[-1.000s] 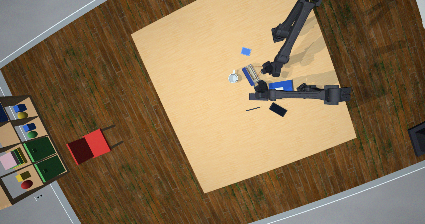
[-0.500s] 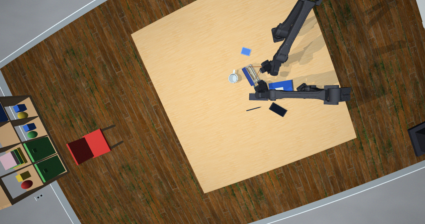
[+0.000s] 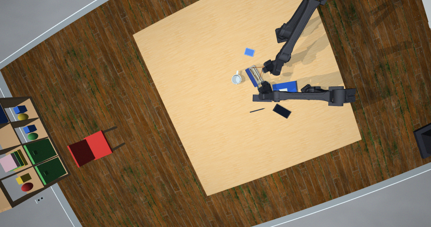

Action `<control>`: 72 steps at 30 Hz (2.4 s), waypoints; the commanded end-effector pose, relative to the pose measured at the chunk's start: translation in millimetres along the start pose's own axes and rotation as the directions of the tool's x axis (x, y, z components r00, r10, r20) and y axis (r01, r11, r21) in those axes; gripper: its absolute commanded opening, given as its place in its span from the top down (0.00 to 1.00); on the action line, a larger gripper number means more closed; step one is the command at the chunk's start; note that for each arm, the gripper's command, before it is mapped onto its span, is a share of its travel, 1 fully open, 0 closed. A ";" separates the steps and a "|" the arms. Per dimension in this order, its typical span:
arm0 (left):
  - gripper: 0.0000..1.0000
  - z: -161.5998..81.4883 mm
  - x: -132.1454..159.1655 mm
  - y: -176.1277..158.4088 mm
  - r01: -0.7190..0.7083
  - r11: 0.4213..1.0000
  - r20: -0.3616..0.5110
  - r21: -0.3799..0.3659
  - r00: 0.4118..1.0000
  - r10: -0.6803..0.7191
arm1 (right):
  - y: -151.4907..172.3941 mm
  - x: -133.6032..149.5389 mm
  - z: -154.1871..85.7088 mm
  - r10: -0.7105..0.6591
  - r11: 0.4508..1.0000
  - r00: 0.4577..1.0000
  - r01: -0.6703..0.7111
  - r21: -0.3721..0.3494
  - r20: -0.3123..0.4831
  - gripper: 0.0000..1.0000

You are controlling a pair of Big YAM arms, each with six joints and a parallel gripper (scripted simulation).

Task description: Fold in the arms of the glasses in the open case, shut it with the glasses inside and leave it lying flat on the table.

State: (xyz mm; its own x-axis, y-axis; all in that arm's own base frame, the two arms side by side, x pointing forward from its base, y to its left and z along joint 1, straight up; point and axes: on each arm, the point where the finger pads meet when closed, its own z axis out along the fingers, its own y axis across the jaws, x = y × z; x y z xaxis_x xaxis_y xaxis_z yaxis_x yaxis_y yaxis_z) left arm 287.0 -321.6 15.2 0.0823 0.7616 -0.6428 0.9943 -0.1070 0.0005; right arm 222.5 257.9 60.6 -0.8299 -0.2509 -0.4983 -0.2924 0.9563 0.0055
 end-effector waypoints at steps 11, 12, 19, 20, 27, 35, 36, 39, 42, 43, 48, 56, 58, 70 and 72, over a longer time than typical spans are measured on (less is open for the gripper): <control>0.43 -7.4 -24.2 28.4 -0.041 0.998 0.038 -0.051 0.998 0.042 | 3.3 -34.6 -6.4 0.012 1.000 0.998 -0.010 -0.030 0.055 1.00; 0.43 -7.5 -24.2 28.5 -0.041 0.998 0.038 -0.051 0.998 0.043 | -0.9 -28.9 -4.0 0.008 1.000 0.999 -0.007 -0.025 0.047 1.00; 0.43 -7.5 -23.9 28.0 -0.041 0.998 0.036 -0.049 0.998 0.043 | -14.5 -16.8 3.1 0.000 1.000 1.000 0.000 -0.010 0.029 1.00; 0.43 -7.5 -23.9 28.0 -0.041 0.998 0.036 -0.049 0.998 0.043 | -17.8 -13.9 4.7 -0.002 1.000 1.000 0.002 -0.004 0.026 1.00; 0.43 -7.5 -23.9 28.0 -0.041 0.998 0.036 -0.049 0.998 0.043 | -16.4 -25.2 4.4 0.002 1.000 0.999 -0.002 -0.013 0.038 1.00; 0.43 -7.5 -23.9 28.0 -0.041 0.998 0.036 -0.049 0.998 0.043 | -28.2 -15.6 11.1 -0.004 1.000 1.000 0.004 -0.004 0.021 1.00; 0.43 -7.5 -23.9 28.0 -0.041 0.998 0.036 -0.049 0.998 0.043 | -29.4 -16.5 11.4 -0.004 1.000 1.000 0.004 -0.001 0.024 1.00; 0.43 -7.5 -23.9 28.0 -0.041 0.998 0.036 -0.049 0.998 0.043 | -28.4 -23.9 10.2 -0.001 1.000 0.999 0.001 -0.005 0.035 1.00; 0.43 -7.5 -23.9 28.0 -0.041 0.998 0.036 -0.049 0.998 0.043 | -33.7 -15.7 14.5 -0.007 1.000 1.000 0.007 0.001 0.019 1.00; 0.43 -7.5 -23.9 28.0 -0.041 0.998 0.036 -0.049 0.998 0.043 | -33.7 -15.7 14.5 -0.007 1.000 1.000 0.007 0.001 0.019 1.00; 0.43 -7.5 -23.9 28.0 -0.041 0.998 0.036 -0.049 0.998 0.043 | -38.3 -15.6 18.5 -0.010 1.000 1.000 0.010 0.007 0.012 1.00; 0.43 -7.5 -23.9 28.0 -0.041 0.998 0.036 -0.049 0.998 0.043 | -32.5 -37.7 14.9 -0.001 1.000 0.999 0.002 -0.012 0.041 1.00; 0.43 -7.5 -23.9 28.0 -0.041 0.998 0.036 -0.049 0.998 0.043 | -30.1 -48.3 12.6 0.004 1.000 0.998 -0.003 -0.018 0.056 1.00; 0.43 -7.5 -23.9 28.0 -0.041 0.998 0.036 -0.049 0.998 0.043 | -37.3 -55.8 16.5 0.005 1.000 0.998 -0.004 -0.015 0.056 1.00; 0.43 -7.5 -23.9 28.0 -0.041 0.998 0.036 -0.049 0.998 0.043 | -38.8 -58.1 17.2 0.005 1.000 0.998 -0.004 -0.013 0.058 1.00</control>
State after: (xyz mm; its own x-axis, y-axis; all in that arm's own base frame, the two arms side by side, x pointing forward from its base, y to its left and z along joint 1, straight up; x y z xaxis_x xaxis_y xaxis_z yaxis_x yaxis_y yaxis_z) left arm 289.3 -322.5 16.2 0.0834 0.7616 -0.6427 0.9945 -0.1045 0.0053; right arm 262.3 223.2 52.3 -0.8298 -0.2538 -0.4970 -0.2949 0.9555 0.0044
